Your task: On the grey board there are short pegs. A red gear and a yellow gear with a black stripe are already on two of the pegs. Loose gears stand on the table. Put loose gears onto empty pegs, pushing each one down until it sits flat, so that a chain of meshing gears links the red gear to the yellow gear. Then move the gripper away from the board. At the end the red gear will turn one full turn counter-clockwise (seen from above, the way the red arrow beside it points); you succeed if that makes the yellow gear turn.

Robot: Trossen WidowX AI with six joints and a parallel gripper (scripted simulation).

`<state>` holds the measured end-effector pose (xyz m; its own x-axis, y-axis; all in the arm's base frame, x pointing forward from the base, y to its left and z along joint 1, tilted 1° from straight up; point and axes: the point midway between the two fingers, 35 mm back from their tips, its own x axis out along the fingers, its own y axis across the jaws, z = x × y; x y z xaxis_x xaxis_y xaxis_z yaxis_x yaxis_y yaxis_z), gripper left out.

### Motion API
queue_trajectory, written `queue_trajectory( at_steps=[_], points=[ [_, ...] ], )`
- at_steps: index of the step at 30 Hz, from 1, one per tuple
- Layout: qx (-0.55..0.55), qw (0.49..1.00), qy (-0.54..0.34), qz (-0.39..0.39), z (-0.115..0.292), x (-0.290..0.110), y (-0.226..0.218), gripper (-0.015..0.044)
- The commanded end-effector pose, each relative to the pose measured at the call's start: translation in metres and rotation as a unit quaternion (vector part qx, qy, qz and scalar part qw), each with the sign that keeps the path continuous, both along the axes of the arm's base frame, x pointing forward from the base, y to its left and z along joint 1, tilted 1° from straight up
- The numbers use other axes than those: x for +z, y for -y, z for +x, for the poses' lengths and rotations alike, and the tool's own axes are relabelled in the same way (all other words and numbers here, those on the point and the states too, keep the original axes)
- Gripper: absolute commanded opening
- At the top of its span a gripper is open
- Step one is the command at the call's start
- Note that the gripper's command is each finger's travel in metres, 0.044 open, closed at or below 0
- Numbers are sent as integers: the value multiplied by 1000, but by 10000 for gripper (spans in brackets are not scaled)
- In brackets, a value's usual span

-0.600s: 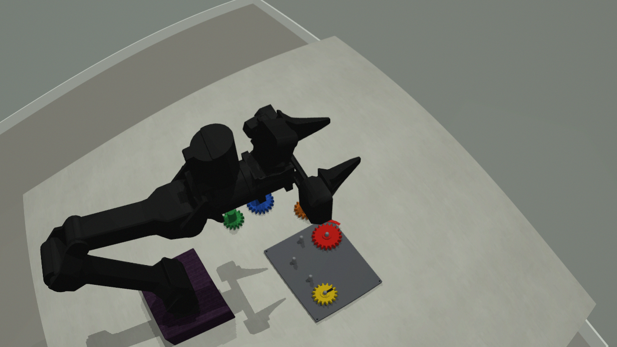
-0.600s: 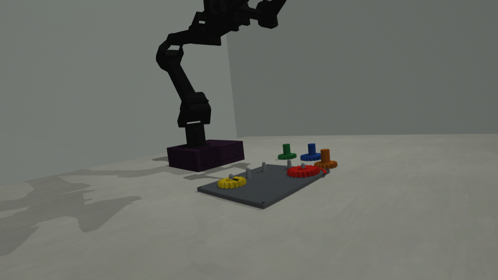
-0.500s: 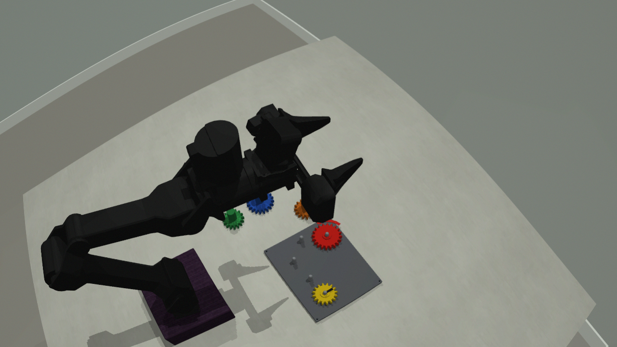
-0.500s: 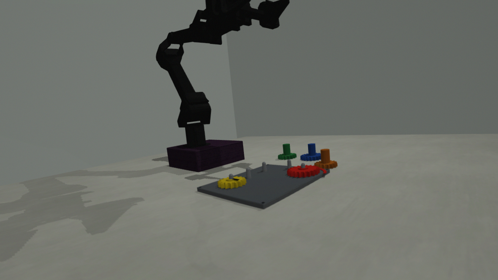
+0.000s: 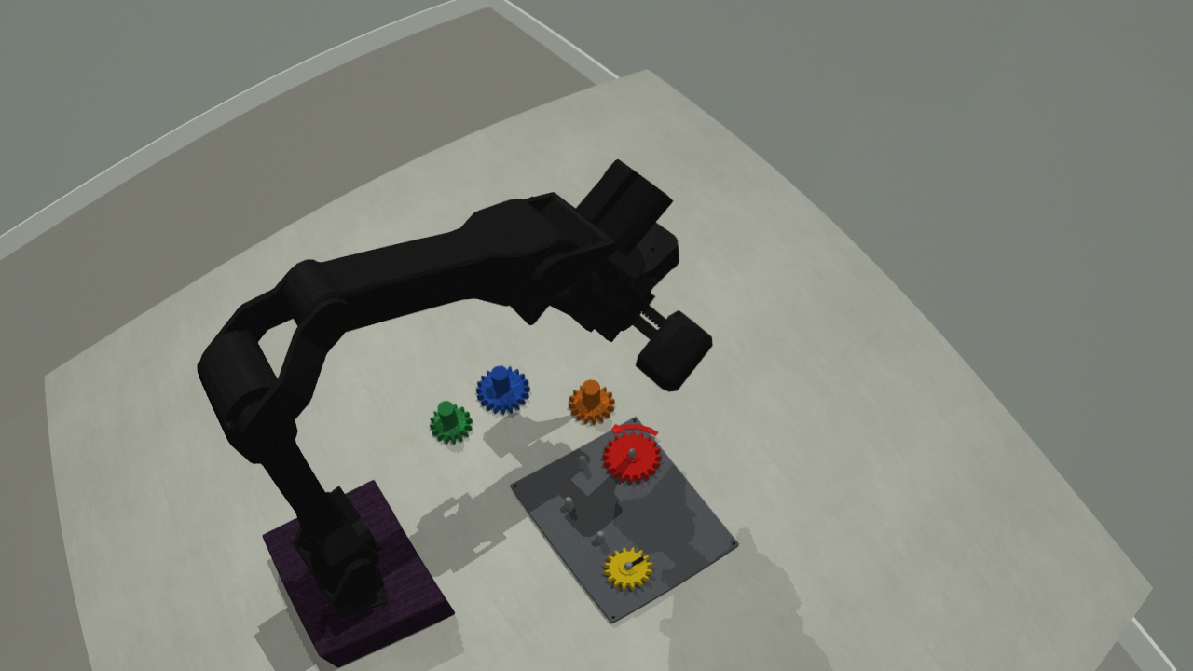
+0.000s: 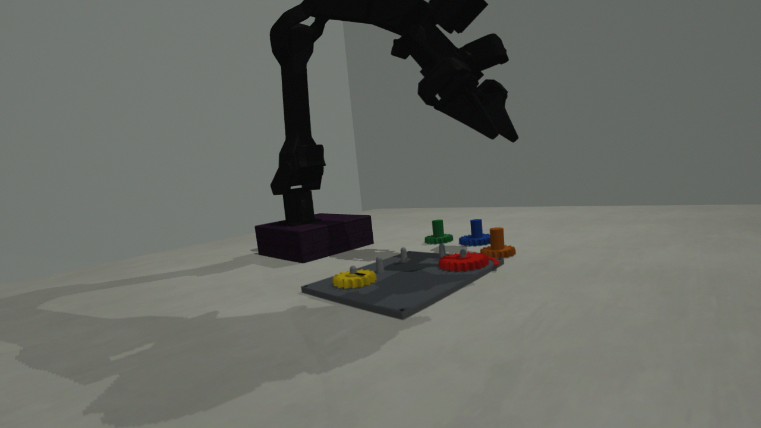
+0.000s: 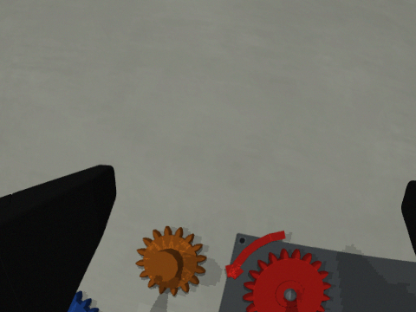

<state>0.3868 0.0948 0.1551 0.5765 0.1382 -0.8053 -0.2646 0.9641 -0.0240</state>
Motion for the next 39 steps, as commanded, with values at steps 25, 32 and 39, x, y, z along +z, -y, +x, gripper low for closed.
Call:
queue_trajectory(
  at_steps=[25, 32, 39],
  points=[
    [76, 955, -271, -95, -29, -115, -43, 440],
    [76, 955, -271, -95, -28, -126, -43, 440],
    [76, 955, -271, -95, -28, -133, -43, 440]
  ],
)
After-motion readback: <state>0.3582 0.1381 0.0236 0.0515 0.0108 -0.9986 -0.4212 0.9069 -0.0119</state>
